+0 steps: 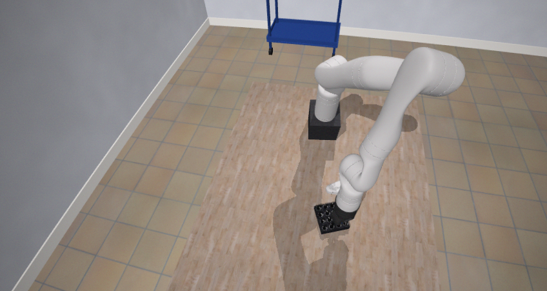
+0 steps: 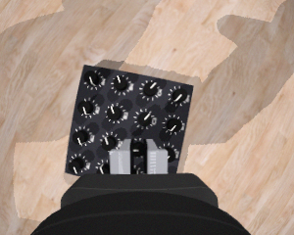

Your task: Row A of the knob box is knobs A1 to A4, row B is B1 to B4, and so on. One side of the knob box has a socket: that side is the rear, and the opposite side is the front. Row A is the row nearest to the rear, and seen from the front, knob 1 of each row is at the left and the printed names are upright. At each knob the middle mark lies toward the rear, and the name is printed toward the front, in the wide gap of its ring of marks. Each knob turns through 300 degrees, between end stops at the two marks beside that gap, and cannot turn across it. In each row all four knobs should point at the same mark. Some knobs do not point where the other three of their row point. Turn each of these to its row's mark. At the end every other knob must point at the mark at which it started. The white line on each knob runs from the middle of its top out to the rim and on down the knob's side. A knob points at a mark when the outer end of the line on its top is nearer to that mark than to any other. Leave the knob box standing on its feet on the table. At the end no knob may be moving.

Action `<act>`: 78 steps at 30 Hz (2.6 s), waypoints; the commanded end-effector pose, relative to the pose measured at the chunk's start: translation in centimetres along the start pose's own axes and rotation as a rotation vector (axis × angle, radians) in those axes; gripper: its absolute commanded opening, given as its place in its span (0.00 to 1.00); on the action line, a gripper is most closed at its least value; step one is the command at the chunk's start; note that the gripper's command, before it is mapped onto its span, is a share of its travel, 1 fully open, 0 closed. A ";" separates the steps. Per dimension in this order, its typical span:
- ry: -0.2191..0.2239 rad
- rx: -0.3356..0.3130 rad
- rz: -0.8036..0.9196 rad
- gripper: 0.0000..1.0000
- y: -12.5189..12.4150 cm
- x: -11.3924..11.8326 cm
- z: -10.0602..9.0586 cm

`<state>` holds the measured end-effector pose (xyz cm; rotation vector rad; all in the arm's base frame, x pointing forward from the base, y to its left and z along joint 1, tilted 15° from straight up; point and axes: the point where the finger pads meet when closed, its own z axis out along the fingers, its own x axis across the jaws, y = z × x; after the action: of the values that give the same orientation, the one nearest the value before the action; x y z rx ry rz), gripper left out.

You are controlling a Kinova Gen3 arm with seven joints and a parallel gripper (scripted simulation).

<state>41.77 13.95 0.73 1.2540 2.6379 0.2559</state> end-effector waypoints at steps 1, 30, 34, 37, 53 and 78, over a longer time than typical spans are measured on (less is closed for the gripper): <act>0.001 0.000 0.043 0.30 0.3 0.1 0.1; 0.001 0.002 0.206 0.30 0.2 0.1 0.1; 0.001 0.002 0.212 0.30 0.2 0.1 0.1; 0.001 0.002 0.215 0.30 0.2 0.1 0.1; 0.001 0.002 0.219 0.30 0.2 0.1 0.1; 0.001 0.002 0.219 0.46 0.2 0.1 0.1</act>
<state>41.65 14.03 0.68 1.5307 2.5091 0.2837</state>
